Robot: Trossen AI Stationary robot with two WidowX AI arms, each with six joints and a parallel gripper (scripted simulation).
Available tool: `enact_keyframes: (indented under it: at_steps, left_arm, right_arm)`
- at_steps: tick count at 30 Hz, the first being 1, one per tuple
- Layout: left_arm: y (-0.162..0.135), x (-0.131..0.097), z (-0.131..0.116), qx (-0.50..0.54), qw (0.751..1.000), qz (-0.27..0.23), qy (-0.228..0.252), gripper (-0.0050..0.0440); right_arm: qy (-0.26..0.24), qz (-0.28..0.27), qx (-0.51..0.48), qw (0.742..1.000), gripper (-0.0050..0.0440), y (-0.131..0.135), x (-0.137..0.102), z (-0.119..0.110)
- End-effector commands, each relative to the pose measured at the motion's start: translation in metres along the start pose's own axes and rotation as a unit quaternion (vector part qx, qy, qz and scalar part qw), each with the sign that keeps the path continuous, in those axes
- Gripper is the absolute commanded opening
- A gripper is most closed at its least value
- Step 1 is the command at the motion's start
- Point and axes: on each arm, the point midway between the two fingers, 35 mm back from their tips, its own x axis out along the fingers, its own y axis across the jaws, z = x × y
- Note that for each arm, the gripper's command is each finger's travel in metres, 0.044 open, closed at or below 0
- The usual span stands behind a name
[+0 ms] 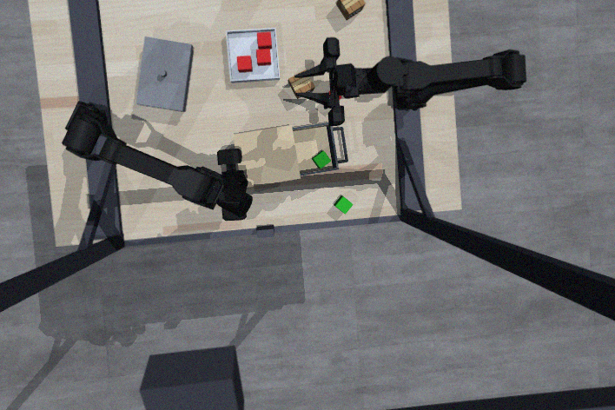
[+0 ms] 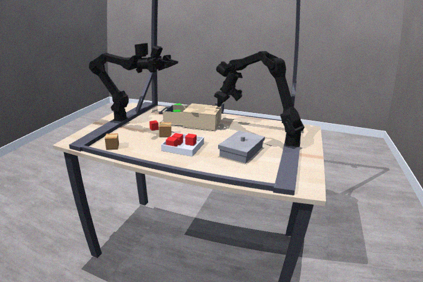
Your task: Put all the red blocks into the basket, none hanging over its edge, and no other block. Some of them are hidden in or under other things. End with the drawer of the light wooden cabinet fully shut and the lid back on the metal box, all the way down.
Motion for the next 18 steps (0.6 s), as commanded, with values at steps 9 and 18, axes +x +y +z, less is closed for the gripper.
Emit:
enact_keyframes:
  at_steps: [9, 18]
  left_arm:
    - [-0.011, 0.040, 0.028, 0.009, 0.998, -0.026, -0.059, -0.0050]
    - [-0.011, 0.040, 0.028, 0.009, 0.998, -0.026, -0.059, -0.0050]
  right_arm:
    - [-0.022, 0.001, 0.005, 1.000, 0.0143, 0.001, -0.002, 0.018]
    - [0.043, 0.029, -0.044, 0.998, 0.0143, 0.018, 0.008, -0.005]
